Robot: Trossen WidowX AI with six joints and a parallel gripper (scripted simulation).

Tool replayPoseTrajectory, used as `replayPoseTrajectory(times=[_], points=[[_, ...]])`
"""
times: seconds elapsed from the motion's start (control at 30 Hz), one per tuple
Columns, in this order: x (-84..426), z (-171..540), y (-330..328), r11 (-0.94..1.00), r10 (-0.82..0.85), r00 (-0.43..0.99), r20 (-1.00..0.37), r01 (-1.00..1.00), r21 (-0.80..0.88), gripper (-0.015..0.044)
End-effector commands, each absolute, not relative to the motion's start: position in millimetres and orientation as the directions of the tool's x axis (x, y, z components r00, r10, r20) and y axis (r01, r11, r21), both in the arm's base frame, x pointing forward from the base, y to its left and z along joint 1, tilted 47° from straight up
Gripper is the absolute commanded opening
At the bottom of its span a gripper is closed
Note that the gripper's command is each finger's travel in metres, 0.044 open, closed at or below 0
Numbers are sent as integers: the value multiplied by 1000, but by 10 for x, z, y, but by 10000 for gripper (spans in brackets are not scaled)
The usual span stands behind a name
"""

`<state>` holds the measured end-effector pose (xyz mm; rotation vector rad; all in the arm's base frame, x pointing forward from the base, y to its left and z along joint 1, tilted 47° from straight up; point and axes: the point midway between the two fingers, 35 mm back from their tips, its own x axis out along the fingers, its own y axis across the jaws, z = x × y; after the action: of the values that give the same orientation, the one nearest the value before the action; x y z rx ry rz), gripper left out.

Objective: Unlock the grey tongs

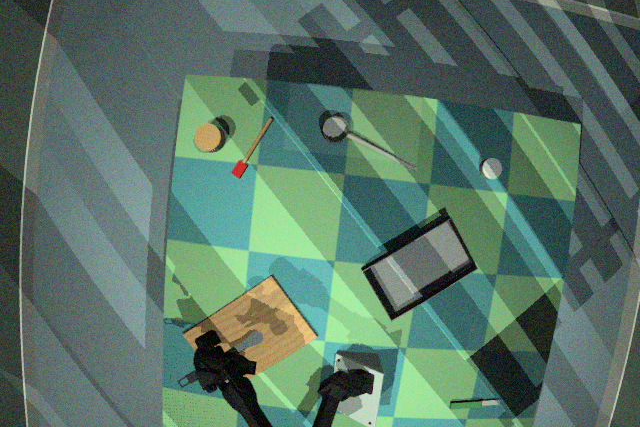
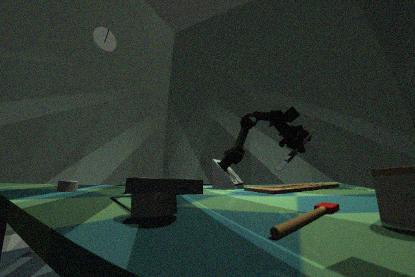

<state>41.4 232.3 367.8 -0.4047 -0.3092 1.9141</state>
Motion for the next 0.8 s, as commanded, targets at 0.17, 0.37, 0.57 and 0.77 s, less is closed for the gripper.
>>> replayPoseTrajectory(times=[0.17,0.37,0.57,0.77], points=[[384,3697,2417,-345,934,-270,-236,-854,-389,-150],[353,3681,2449,-341,922,-222,-318,-856,-389,-150],[319,3656,2449,-343,898,-173,-404,-850,-399,-150],[289,3629,2418,-353,864,-120,-489,-836,-421,-150]])
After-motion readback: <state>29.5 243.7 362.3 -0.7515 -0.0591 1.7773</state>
